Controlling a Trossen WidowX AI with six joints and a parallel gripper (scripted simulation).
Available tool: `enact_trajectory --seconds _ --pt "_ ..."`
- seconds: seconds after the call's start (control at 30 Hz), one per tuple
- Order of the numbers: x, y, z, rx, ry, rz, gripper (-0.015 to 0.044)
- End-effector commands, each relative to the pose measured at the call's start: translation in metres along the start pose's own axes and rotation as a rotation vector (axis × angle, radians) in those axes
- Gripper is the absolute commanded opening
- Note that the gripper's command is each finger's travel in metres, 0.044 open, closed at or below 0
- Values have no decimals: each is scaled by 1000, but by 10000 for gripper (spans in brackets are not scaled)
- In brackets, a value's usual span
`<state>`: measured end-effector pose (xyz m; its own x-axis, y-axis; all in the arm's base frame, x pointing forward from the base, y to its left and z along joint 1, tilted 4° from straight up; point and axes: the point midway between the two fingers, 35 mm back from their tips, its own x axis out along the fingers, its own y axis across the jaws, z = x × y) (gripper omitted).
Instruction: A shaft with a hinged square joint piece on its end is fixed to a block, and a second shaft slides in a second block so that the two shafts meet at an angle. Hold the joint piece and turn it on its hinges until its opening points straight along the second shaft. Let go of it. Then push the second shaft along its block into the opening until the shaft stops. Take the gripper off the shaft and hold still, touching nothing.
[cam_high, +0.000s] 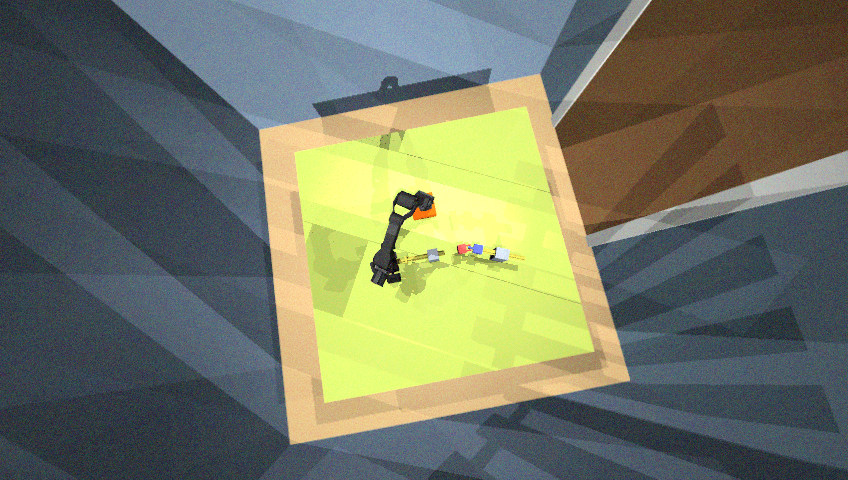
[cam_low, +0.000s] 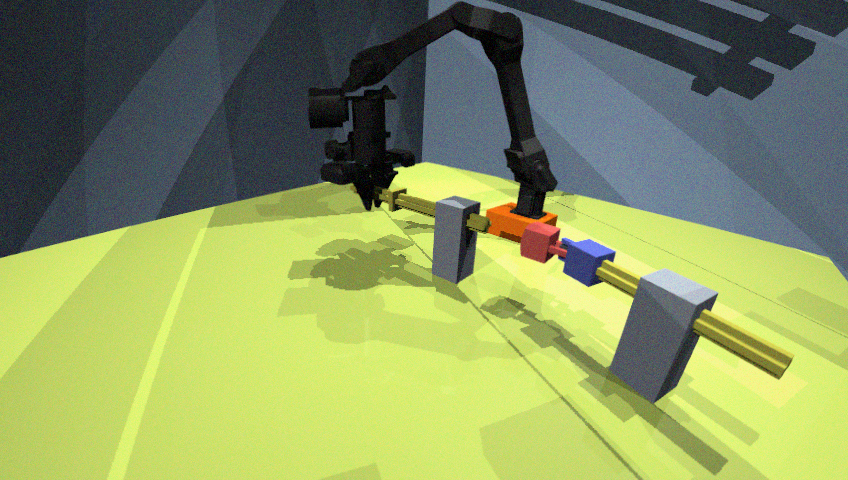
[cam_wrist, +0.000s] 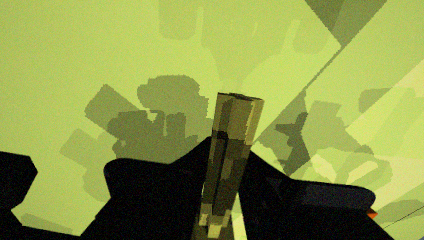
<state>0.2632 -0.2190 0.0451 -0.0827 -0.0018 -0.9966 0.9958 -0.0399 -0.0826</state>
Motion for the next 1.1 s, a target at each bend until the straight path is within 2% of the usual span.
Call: enact_trajectory --seconds 0.0,1.07 --pt "-1 0 0 2 -2 1 0" --pt "1 1 -50 3 1 49 0"
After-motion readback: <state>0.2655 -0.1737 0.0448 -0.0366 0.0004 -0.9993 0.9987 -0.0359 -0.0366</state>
